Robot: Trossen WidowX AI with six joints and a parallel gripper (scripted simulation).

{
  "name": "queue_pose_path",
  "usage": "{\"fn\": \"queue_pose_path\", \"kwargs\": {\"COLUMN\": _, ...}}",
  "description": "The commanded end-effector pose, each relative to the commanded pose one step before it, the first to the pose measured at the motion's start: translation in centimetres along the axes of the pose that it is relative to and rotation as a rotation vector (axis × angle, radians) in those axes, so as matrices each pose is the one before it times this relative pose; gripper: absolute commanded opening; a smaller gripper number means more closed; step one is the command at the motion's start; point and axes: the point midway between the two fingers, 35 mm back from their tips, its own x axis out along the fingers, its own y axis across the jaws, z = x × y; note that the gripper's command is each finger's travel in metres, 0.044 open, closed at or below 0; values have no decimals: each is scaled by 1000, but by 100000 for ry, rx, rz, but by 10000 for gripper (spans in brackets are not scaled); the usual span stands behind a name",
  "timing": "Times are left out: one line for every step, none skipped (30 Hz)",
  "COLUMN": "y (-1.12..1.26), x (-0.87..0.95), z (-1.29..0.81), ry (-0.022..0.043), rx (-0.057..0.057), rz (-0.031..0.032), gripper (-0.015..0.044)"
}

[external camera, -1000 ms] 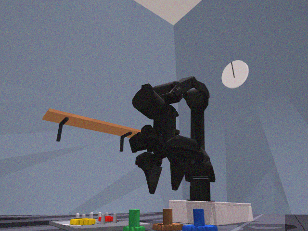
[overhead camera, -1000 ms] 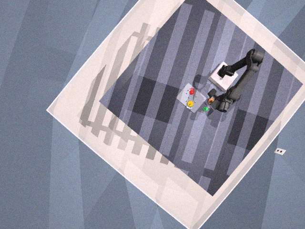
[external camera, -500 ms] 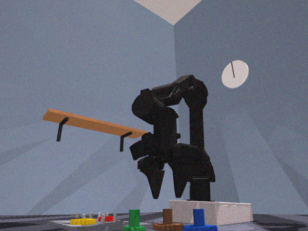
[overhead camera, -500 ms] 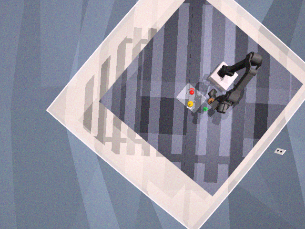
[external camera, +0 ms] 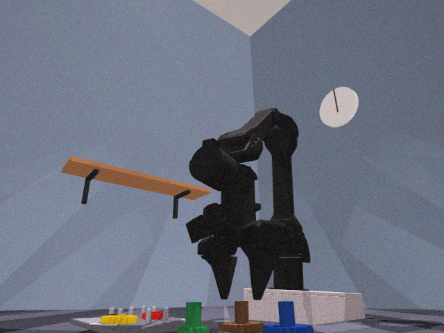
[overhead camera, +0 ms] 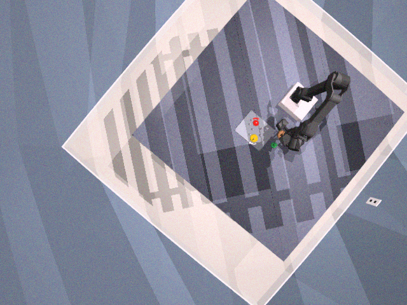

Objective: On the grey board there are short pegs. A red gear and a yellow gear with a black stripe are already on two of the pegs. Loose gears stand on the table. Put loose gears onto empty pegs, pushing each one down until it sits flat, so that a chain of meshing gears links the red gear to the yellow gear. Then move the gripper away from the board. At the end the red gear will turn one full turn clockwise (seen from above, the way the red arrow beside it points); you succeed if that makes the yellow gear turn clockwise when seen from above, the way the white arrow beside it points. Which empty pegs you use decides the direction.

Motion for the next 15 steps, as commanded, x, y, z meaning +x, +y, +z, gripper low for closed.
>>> {"fn": "queue_pose_path", "kwargs": {"y": -179, "x": 1059, "z": -429, "ry": 1570, "rx": 459, "rz": -370, "gripper": 440}}
{"fn": "queue_pose_path", "kwargs": {"y": -7, "x": 159, "z": -12, "ry": 2, "rx": 0, "rz": 0, "gripper": 440}}
{"fn": "queue_pose_path", "kwargs": {"y": -6, "x": 127, "z": -10, "ry": 2, "rx": 0, "rz": 0, "gripper": 440}}
{"fn": "queue_pose_path", "kwargs": {"y": -4, "x": 76, "z": -6, "ry": 1, "rx": 0, "rz": 0, "gripper": 440}}
{"fn": "queue_pose_path", "kwargs": {"y": -1, "x": 25, "z": -2, "ry": 0, "rx": 0, "rz": 0, "gripper": 440}}
{"fn": "queue_pose_path", "kwargs": {"y": 0, "x": 0, "z": 0, "ry": 0, "rx": 0, "rz": 0, "gripper": 440}}
{"fn": "queue_pose_path", "kwargs": {"y": 0, "x": 0, "z": 0, "ry": 0, "rx": 0, "rz": 0, "gripper": 440}}
{"fn": "queue_pose_path", "kwargs": {"y": 0, "x": 0, "z": 0, "ry": 0, "rx": 0, "rz": 0, "gripper": 440}}
{"fn": "queue_pose_path", "kwargs": {"y": 0, "x": 0, "z": 0, "ry": 0, "rx": 0, "rz": 0, "gripper": 440}}
{"fn": "queue_pose_path", "kwargs": {"y": 0, "x": 0, "z": 0, "ry": 0, "rx": 0, "rz": 0, "gripper": 440}}
{"fn": "queue_pose_path", "kwargs": {"y": 0, "x": 0, "z": 0, "ry": 0, "rx": 0, "rz": 0, "gripper": 440}}
{"fn": "queue_pose_path", "kwargs": {"y": 0, "x": 0, "z": 0, "ry": 0, "rx": 0, "rz": 0, "gripper": 440}}
{"fn": "queue_pose_path", "kwargs": {"y": 0, "x": 0, "z": 0, "ry": 0, "rx": 0, "rz": 0, "gripper": 440}}
{"fn": "queue_pose_path", "kwargs": {"y": 0, "x": 0, "z": 0, "ry": 0, "rx": 0, "rz": 0, "gripper": 440}}
{"fn": "queue_pose_path", "kwargs": {"y": 0, "x": 0, "z": 0, "ry": 0, "rx": 0, "rz": 0, "gripper": 440}}
